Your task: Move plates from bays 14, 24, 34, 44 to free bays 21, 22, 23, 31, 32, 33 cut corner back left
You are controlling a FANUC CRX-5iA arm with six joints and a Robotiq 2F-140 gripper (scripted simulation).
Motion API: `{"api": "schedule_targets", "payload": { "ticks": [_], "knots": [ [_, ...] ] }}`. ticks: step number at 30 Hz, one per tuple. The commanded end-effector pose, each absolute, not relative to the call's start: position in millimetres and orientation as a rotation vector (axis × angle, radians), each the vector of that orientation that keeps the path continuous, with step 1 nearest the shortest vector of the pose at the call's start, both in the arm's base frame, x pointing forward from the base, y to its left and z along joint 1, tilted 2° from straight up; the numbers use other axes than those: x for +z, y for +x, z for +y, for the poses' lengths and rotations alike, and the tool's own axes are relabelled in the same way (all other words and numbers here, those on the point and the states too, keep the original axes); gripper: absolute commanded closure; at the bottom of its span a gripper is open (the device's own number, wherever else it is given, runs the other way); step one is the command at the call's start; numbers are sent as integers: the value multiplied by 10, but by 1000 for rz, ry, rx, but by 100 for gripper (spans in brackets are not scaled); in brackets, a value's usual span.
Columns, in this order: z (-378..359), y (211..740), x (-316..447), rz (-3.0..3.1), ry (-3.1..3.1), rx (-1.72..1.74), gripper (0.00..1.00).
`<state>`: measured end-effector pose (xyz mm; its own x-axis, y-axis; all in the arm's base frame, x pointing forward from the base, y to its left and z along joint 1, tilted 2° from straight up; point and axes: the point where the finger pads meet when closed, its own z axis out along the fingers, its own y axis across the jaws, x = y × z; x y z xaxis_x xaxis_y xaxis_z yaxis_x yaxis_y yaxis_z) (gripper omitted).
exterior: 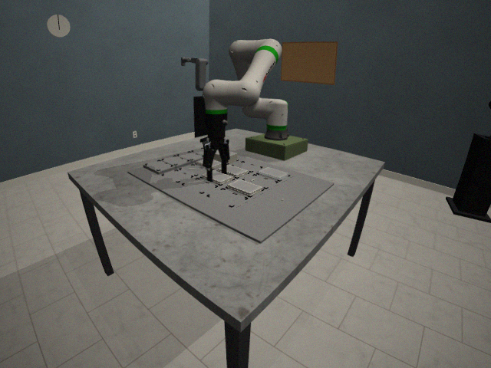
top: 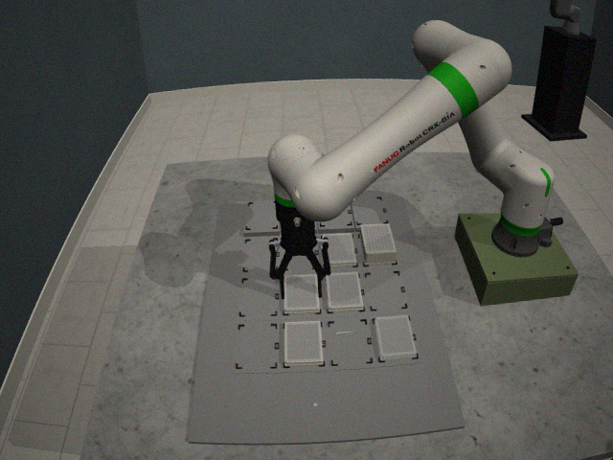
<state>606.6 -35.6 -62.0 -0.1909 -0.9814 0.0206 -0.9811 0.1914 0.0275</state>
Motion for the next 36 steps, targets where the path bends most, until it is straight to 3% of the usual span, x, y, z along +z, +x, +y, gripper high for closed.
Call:
{"api": "schedule_targets", "payload": {
  "ticks": [1, 9, 10, 36],
  "knots": [
    [-357, 6075, -607, -2400, 1978, -10, 90],
    [-357, 6075, -607, -2400, 1978, -10, 90],
    [-357, 6075, -607, -2400, 1978, -10, 30],
    [-357, 6075, -607, -2400, 1978, -10, 30]
  ]
}}
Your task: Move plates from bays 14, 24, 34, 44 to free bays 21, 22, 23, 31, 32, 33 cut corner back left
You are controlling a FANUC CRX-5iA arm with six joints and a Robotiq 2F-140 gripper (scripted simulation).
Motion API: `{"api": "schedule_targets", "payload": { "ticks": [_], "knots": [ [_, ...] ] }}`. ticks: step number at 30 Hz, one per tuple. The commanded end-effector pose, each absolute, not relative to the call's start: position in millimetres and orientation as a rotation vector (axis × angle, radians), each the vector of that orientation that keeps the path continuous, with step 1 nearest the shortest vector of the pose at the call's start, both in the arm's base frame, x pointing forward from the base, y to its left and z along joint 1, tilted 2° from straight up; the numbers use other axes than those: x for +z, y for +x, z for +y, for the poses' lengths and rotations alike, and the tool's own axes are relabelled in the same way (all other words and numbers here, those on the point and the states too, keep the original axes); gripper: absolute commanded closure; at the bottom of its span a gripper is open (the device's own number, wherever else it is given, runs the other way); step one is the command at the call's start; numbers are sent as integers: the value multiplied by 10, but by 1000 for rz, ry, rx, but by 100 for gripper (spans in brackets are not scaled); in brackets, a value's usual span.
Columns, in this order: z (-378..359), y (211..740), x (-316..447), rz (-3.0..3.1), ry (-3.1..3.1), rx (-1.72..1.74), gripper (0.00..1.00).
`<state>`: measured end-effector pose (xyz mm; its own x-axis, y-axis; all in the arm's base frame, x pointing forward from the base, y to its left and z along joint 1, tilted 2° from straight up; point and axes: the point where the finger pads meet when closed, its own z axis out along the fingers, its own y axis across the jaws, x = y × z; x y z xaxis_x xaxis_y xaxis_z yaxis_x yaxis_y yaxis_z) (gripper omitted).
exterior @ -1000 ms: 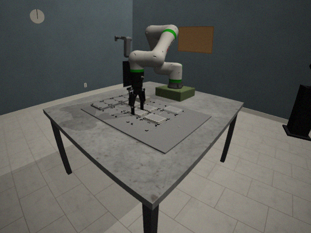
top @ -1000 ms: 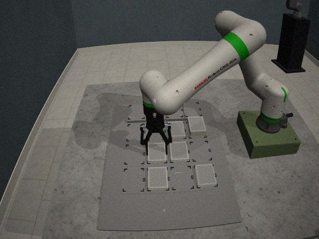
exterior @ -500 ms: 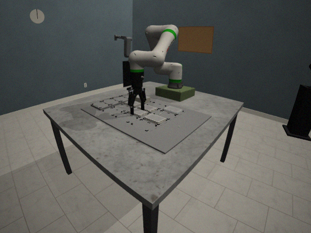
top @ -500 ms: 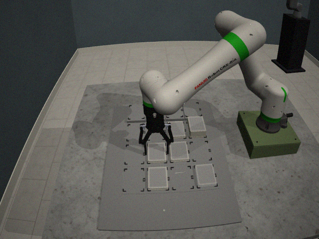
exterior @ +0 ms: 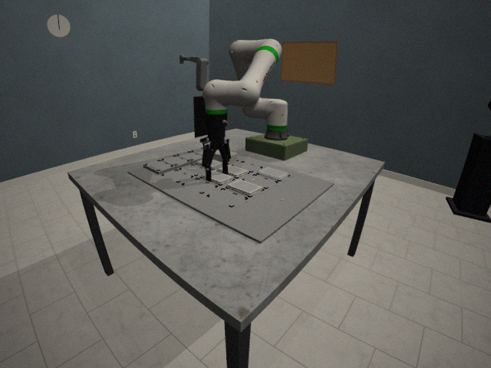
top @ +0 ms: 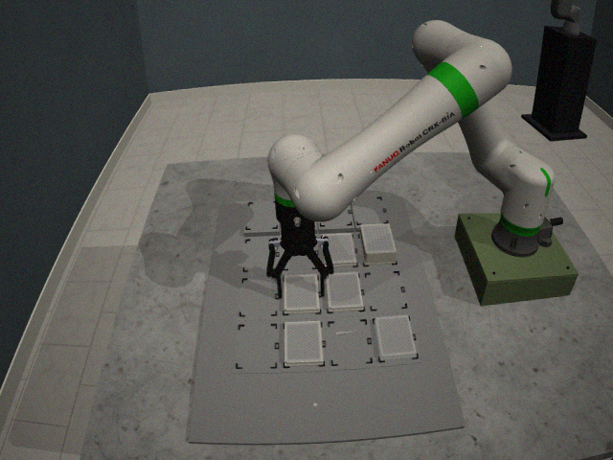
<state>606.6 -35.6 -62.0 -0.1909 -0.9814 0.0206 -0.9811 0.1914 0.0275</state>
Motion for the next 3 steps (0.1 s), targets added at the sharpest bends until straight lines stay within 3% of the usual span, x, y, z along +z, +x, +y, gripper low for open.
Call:
{"api": "schedule_targets", "payload": {
  "ticks": [1, 3],
  "knots": [
    [-357, 6076, -595, -2400, 1978, -10, 30],
    [-356, 6076, -568, -2400, 1978, -10, 30]
  ]
}}
